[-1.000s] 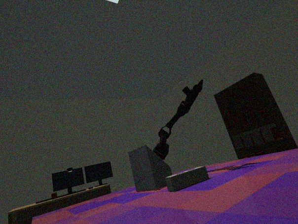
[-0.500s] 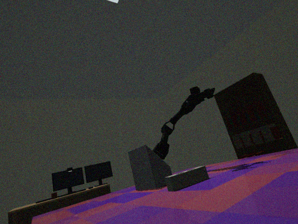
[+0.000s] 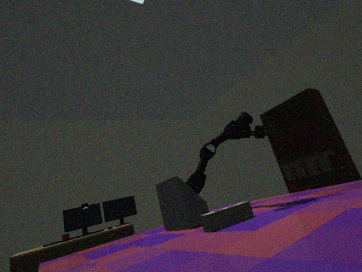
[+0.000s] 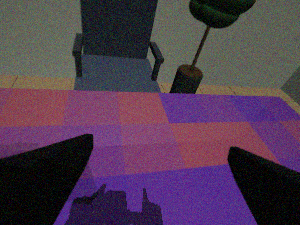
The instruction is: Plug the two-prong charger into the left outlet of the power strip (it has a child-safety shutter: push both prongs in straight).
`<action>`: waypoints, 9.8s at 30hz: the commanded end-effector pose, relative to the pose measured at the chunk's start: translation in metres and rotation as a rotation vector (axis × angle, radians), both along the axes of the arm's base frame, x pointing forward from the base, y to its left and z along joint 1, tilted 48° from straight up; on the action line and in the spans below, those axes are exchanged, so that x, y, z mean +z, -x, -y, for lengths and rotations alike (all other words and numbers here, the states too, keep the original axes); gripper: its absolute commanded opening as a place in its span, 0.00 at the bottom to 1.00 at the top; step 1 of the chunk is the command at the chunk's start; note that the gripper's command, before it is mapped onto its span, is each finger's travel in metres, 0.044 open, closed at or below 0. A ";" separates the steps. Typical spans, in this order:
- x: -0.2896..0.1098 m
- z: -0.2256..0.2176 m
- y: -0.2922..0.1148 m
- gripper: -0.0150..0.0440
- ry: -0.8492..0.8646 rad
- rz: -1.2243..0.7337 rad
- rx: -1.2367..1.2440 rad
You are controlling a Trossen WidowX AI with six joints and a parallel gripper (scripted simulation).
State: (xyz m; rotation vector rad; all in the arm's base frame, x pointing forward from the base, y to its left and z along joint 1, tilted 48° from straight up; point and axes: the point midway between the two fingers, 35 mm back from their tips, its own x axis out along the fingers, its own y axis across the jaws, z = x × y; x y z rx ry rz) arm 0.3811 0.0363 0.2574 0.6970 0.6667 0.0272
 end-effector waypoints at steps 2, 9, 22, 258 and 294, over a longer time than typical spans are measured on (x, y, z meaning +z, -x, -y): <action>-0.040 -0.014 0.008 1.00 0.045 -0.110 0.137; -0.091 -0.032 0.026 1.00 0.080 -0.255 0.339; -0.163 -0.060 0.077 1.00 0.043 -0.461 0.701; -0.339 -0.039 0.129 0.25 -0.265 -0.758 0.868; -0.340 -0.039 0.124 0.25 -0.265 -0.757 0.868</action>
